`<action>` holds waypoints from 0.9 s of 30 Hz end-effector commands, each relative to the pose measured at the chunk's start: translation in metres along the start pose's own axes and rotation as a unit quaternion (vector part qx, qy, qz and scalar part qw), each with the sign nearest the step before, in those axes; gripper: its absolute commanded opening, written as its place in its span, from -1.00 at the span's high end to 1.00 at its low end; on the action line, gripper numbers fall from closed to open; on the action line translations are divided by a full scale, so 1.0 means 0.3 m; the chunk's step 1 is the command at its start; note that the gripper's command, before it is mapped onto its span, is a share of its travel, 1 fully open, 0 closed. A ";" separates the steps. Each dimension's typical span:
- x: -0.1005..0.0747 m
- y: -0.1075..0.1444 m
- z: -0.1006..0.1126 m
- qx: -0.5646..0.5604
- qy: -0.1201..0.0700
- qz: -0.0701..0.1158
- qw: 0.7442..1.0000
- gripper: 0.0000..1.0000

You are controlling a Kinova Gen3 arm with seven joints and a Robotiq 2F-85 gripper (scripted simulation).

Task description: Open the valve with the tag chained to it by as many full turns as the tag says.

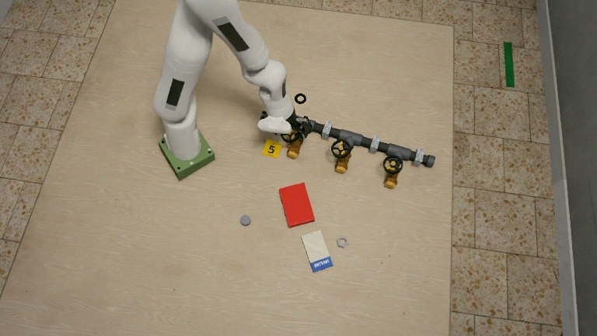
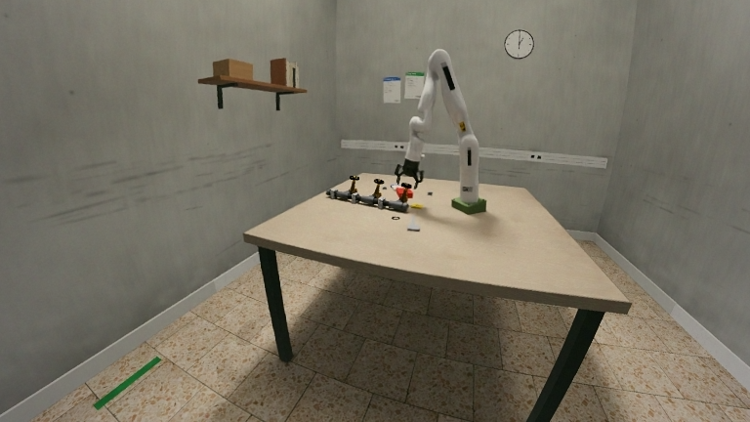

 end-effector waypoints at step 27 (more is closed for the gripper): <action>-0.001 -0.001 0.001 0.203 0.000 0.000 0.979 -1.00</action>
Point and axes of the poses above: the point where the finger pads meet when closed, its own x axis out along the fingers, its own y axis across the jaws, z = x × y, the point moved 4 cm from there along -x, back along the fingers, and after that the axes turned 5 degrees about x, right-handed, at the moved point
